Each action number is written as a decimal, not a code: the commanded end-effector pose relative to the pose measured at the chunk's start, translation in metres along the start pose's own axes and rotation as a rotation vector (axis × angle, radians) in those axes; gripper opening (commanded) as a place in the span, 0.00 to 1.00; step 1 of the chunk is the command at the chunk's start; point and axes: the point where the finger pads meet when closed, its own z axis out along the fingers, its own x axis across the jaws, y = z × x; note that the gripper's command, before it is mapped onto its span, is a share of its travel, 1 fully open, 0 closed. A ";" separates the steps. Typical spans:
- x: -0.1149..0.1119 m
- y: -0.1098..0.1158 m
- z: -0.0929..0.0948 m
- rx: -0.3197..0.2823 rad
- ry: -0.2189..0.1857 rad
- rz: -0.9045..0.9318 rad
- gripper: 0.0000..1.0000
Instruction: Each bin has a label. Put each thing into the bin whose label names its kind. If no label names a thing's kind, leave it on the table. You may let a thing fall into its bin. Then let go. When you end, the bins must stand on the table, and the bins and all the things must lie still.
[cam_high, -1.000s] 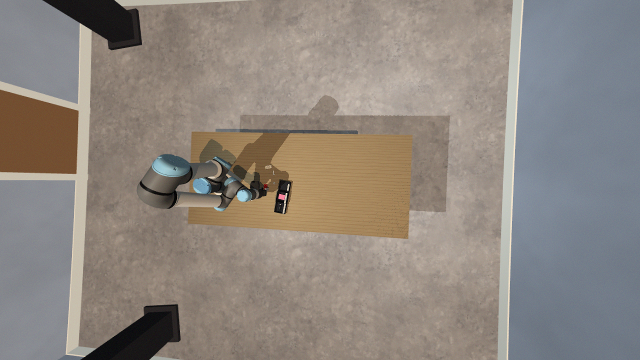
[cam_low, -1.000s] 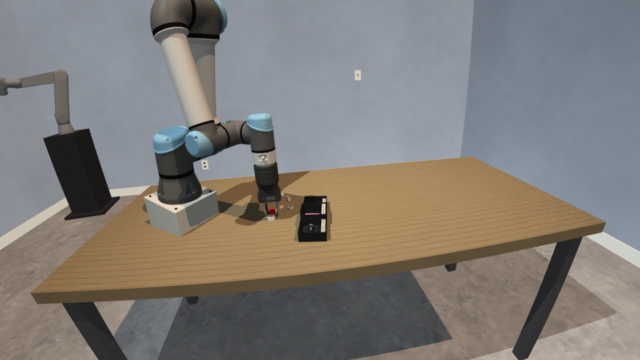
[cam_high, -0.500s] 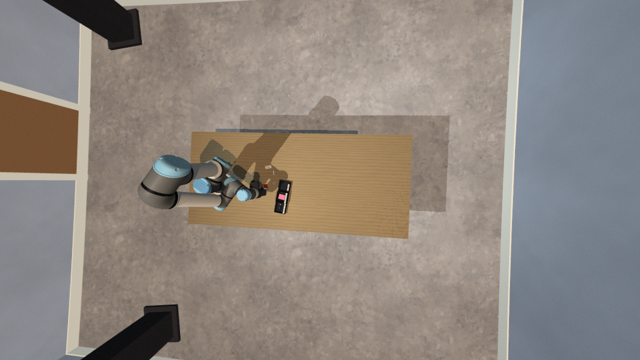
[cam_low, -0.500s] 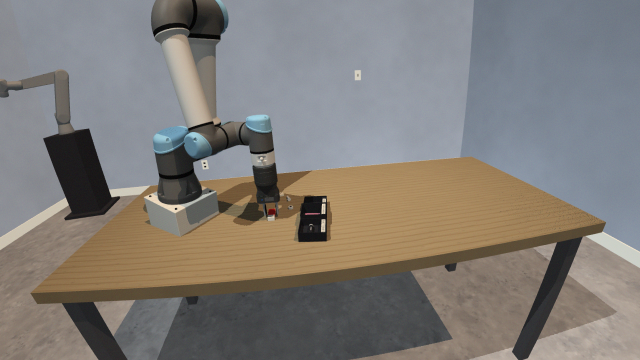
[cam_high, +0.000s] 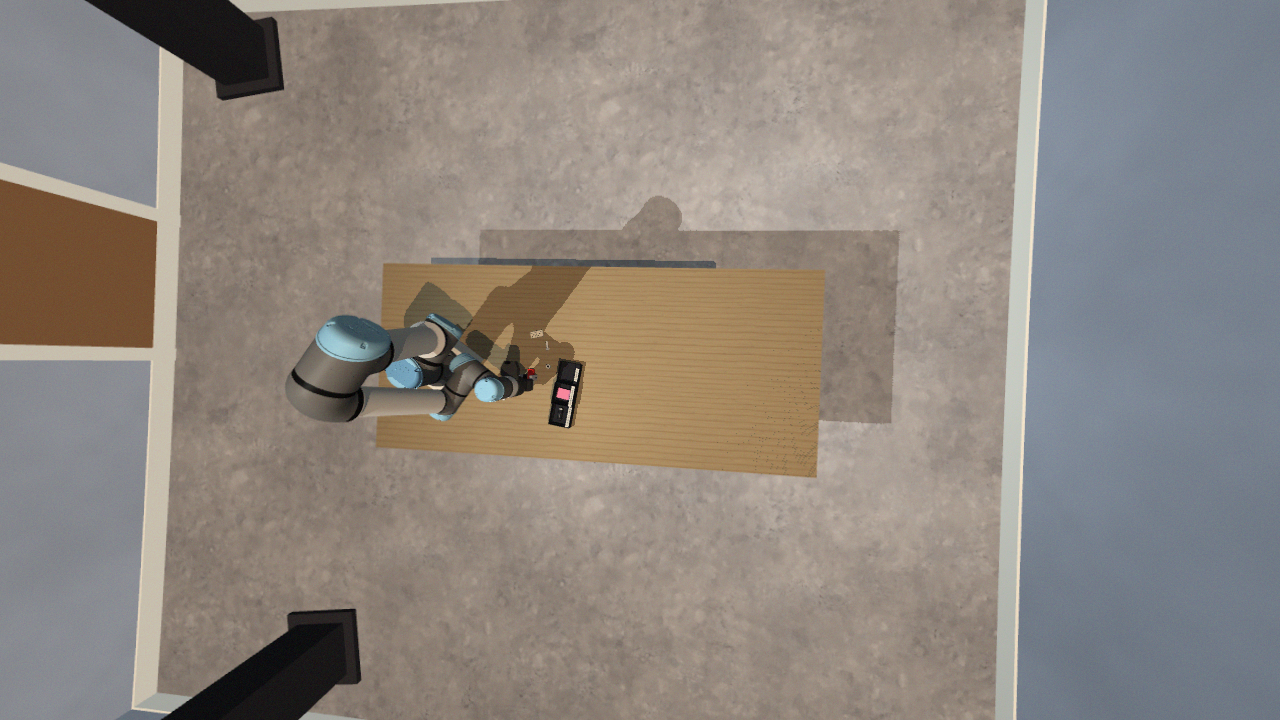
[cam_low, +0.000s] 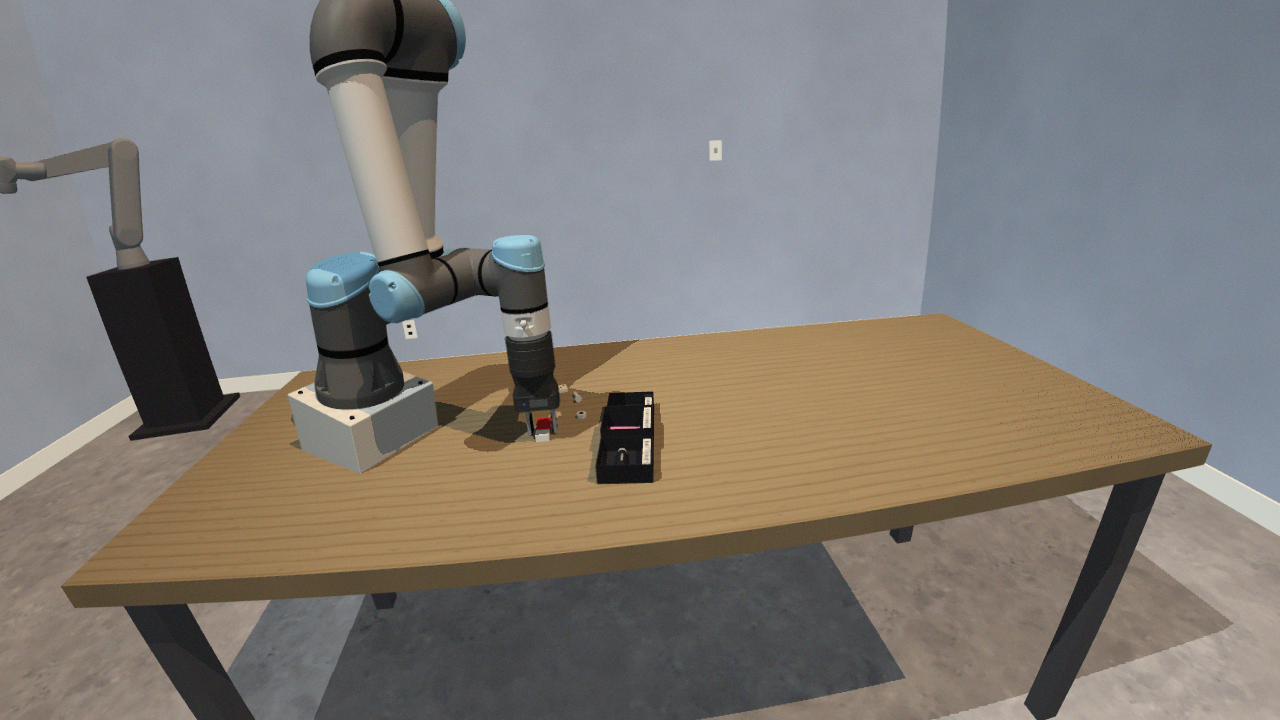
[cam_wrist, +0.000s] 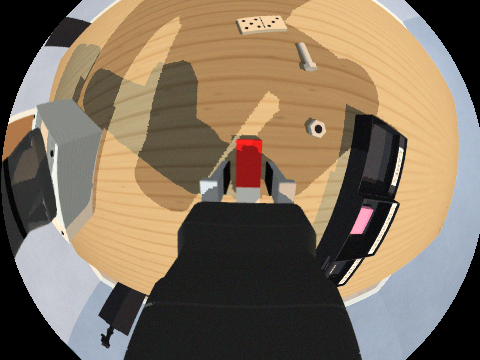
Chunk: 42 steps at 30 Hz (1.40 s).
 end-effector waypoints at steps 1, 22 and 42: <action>0.002 0.001 0.000 -0.002 0.003 0.000 0.75; 0.002 0.001 0.000 -0.002 0.003 0.000 0.45; 0.004 0.002 -0.018 -0.005 0.007 0.000 0.45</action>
